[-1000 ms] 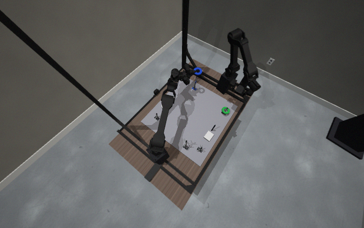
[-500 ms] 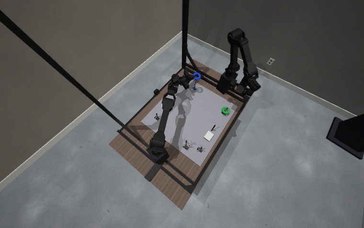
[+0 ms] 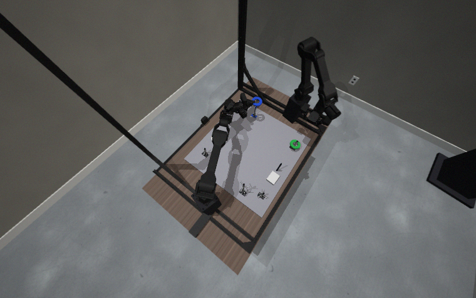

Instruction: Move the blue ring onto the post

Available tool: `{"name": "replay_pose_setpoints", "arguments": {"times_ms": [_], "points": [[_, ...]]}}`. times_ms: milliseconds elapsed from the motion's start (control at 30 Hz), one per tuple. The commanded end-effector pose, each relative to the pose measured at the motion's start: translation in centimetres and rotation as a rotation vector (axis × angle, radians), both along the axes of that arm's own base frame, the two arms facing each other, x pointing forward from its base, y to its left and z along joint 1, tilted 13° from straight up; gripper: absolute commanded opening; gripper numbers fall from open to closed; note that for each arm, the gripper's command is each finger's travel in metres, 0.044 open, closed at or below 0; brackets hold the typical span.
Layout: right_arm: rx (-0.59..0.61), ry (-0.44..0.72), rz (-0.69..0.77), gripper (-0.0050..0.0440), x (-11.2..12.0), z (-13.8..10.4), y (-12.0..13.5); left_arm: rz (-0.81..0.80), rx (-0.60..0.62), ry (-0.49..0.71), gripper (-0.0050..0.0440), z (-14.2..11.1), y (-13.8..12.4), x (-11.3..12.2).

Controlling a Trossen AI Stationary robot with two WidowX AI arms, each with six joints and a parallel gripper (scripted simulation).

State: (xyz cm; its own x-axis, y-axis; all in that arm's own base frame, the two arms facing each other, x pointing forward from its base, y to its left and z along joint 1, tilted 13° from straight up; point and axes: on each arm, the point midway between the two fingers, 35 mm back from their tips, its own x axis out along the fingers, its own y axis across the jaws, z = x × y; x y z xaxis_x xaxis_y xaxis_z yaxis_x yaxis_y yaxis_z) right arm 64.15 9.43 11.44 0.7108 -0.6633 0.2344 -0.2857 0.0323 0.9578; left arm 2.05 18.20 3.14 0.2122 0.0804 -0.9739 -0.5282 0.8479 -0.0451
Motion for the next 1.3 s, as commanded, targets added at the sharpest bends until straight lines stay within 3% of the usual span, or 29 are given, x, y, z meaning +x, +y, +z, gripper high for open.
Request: {"name": "replay_pose_setpoints", "arguments": {"times_ms": [0,433,1267], "points": [[0.001,0.003,0.004,0.0000,0.1,-0.7,0.0,0.003,-0.001,-0.004,0.0400,0.0,0.0,0.0],[0.027,-0.029,0.033,0.0000,0.6,-2.5,-0.1,0.003,-0.001,-0.004,0.0400,0.0,0.0,0.0],[0.030,-0.033,0.037,0.0000,0.6,-2.7,-0.1,0.003,-0.001,-0.004,0.0400,0.0,0.0,0.0]]}}
